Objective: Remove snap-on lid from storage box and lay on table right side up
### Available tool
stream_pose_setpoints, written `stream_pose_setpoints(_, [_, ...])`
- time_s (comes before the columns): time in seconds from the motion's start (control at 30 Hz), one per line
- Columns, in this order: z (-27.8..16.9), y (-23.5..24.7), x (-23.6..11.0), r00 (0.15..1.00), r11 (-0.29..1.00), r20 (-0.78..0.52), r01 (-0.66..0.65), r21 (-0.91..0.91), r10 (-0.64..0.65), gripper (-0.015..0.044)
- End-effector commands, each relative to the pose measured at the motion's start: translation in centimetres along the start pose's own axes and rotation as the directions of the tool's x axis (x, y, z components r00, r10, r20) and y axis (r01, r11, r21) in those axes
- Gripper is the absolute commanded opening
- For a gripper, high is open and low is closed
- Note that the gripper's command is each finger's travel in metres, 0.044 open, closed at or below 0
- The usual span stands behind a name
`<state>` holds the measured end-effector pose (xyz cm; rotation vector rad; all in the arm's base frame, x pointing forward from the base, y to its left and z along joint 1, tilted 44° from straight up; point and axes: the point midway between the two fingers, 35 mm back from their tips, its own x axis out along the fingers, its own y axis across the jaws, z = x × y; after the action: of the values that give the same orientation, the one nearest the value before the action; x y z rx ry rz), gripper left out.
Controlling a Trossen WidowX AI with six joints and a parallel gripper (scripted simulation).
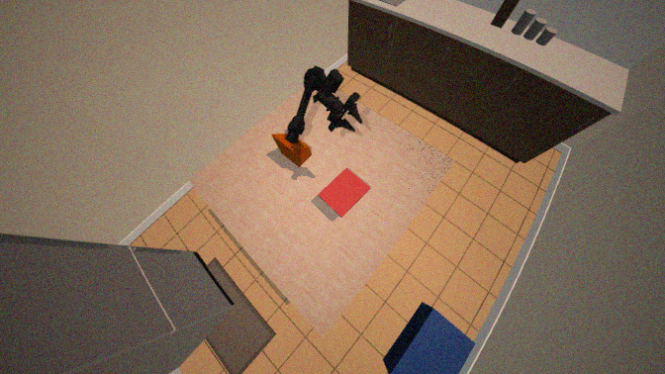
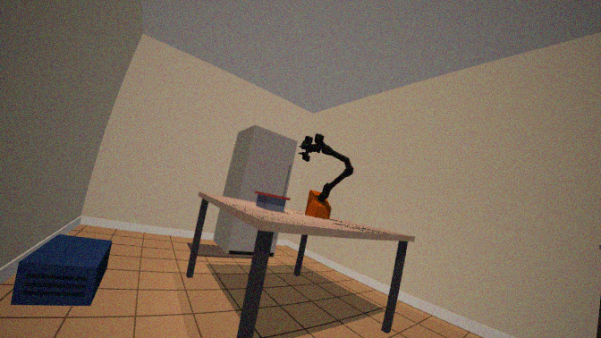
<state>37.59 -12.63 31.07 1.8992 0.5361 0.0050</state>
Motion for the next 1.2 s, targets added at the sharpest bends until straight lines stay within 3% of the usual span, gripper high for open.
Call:
stream_pose_setpoints(0.0, [2.6,-6.3,2.3,0.998,0.992,0.011,0.063,0.105,-0.064,0.0235])
stream_pose_setpoints(0.17, [3.8,-11.7,3.5,0.993,0.977,0.014,0.111,0.183,-0.115,0.0235])
stream_pose_setpoints(0.3, [4.3,-18.7,4.2,0.983,0.944,0.013,0.170,0.282,-0.181,0.0235])
stream_pose_setpoints(0.57, [2.9,-28.6,3.3,0.960,0.872,0.005,0.253,0.419,-0.281,0.0235])
stream_pose_setpoints(1.0, [2.7,-29.7,3.2,0.957,0.863,0.004,0.261,0.432,-0.291,0.0235])
stream_pose_setpoints(1.17, [1.2,-33.4,5.1,0.957,0.863,0.003,0.261,0.433,-0.291,0.0235])
